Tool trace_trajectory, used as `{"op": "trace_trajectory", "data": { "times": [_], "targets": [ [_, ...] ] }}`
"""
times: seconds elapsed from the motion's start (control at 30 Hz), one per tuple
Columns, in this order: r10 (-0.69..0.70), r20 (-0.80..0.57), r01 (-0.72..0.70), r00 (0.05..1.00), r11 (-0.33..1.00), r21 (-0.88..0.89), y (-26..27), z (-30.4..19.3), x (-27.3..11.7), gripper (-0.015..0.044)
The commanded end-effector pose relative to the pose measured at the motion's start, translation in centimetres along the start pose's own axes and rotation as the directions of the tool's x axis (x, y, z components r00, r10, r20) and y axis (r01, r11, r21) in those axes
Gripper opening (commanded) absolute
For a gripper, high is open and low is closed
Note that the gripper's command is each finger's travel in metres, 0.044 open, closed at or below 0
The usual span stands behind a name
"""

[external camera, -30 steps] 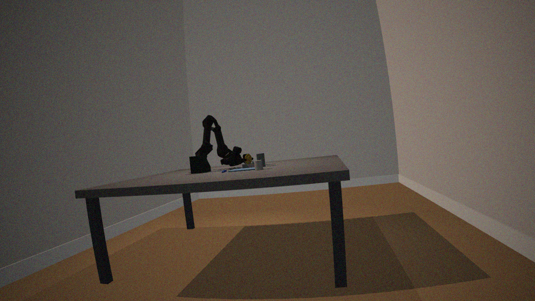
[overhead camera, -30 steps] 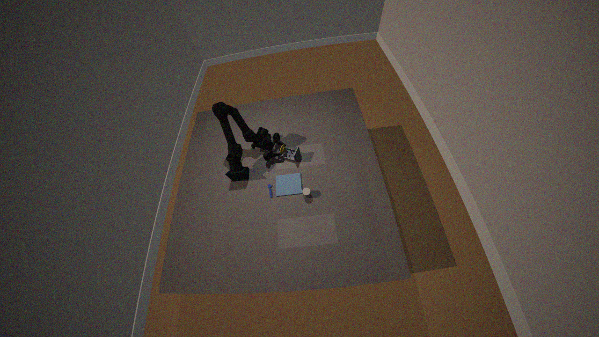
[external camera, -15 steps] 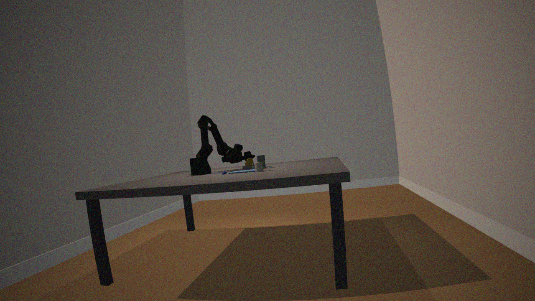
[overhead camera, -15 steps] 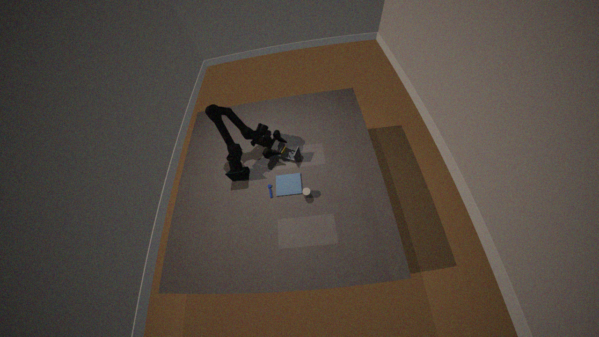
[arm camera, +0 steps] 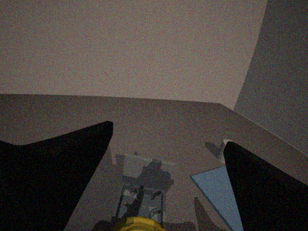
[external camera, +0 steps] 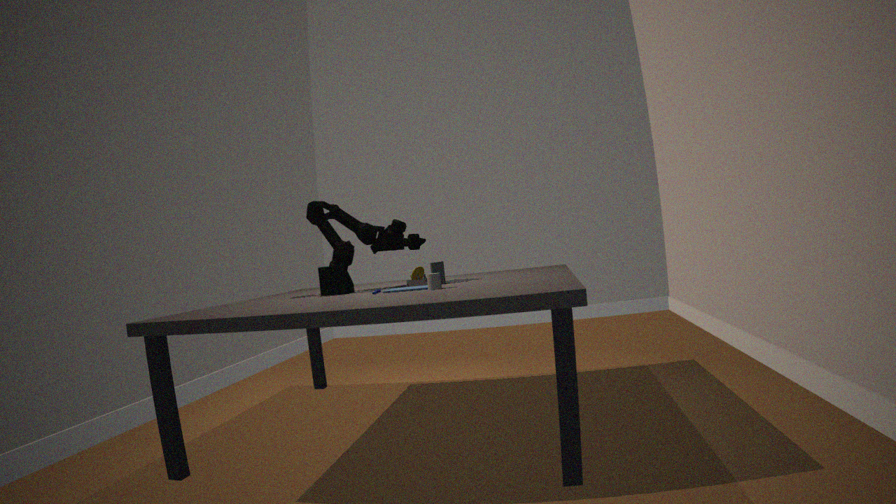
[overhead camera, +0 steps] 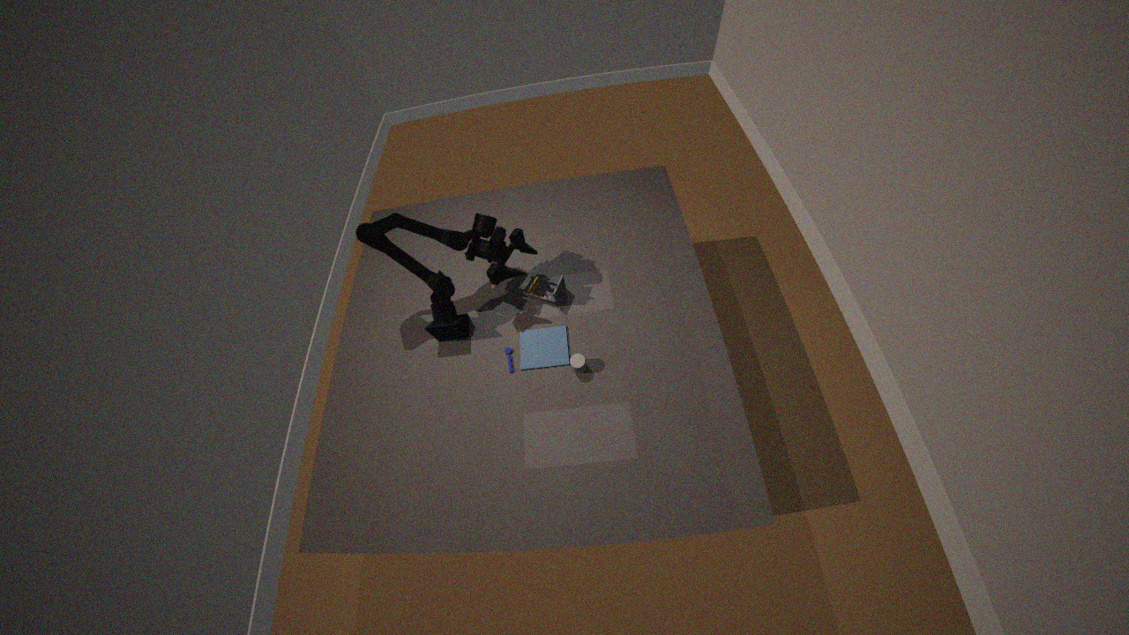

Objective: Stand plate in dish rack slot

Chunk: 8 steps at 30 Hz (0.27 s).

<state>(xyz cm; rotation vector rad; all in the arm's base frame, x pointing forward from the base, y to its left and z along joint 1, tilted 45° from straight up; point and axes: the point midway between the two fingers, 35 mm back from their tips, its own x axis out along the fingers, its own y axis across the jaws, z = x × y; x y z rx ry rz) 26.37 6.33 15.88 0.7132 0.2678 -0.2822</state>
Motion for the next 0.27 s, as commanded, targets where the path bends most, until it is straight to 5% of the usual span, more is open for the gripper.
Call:
{"op": "trace_trajectory", "data": {
  "times": [0.0,0.23],
  "targets": [
    [-0.041,-0.030,0.039,0.999,0.996,-0.083,-0.4,0.2,0.7,0.0400],
    [-0.159,-0.112,0.123,0.981,0.954,-0.274,-1.9,0.2,2.4,0.0400]
  ]
}}
